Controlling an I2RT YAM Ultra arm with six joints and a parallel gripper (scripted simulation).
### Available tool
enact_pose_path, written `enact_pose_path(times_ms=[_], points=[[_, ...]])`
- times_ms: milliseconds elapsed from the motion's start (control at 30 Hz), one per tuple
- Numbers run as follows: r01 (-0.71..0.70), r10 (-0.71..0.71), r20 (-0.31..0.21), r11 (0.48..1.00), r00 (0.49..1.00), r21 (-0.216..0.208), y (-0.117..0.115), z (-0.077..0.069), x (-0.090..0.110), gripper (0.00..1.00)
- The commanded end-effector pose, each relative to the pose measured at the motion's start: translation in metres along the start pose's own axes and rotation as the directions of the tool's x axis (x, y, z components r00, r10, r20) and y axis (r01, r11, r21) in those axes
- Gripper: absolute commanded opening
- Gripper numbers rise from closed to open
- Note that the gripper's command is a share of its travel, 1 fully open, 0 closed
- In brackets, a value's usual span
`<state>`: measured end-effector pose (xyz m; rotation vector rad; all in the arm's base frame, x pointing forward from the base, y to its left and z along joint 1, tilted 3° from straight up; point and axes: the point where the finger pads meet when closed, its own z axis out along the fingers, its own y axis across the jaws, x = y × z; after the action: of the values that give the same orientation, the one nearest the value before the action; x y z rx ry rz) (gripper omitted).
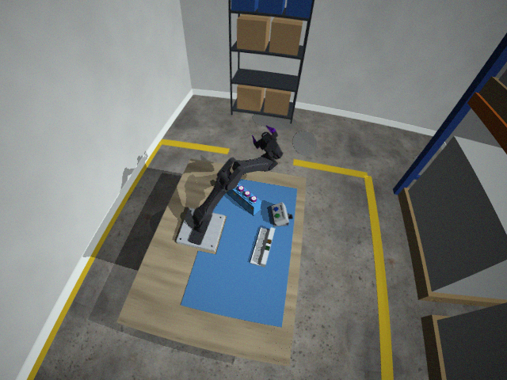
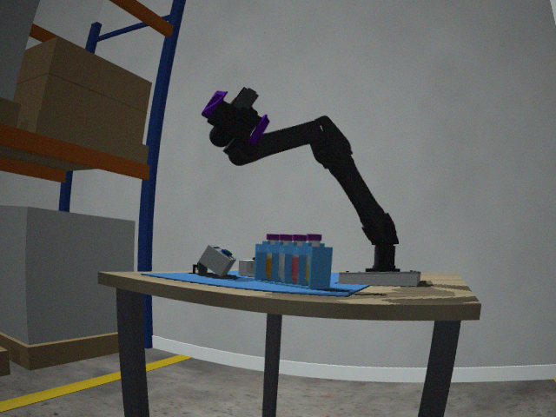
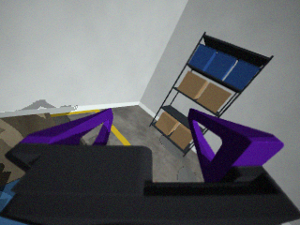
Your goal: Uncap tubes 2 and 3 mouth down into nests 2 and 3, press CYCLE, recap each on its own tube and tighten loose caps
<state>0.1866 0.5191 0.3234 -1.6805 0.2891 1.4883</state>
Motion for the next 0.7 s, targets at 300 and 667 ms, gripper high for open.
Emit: enact_pose_path(times_ms=[300,667], points=[[0.017,-0.017,0.003,1.000,1.000,0.000,-0.0009,0.0005,-0.0070,0.49],[0.017,-0.017,0.003,1.000,1.000,0.000,-0.0010,0.0005,-0.0070,0.49]])
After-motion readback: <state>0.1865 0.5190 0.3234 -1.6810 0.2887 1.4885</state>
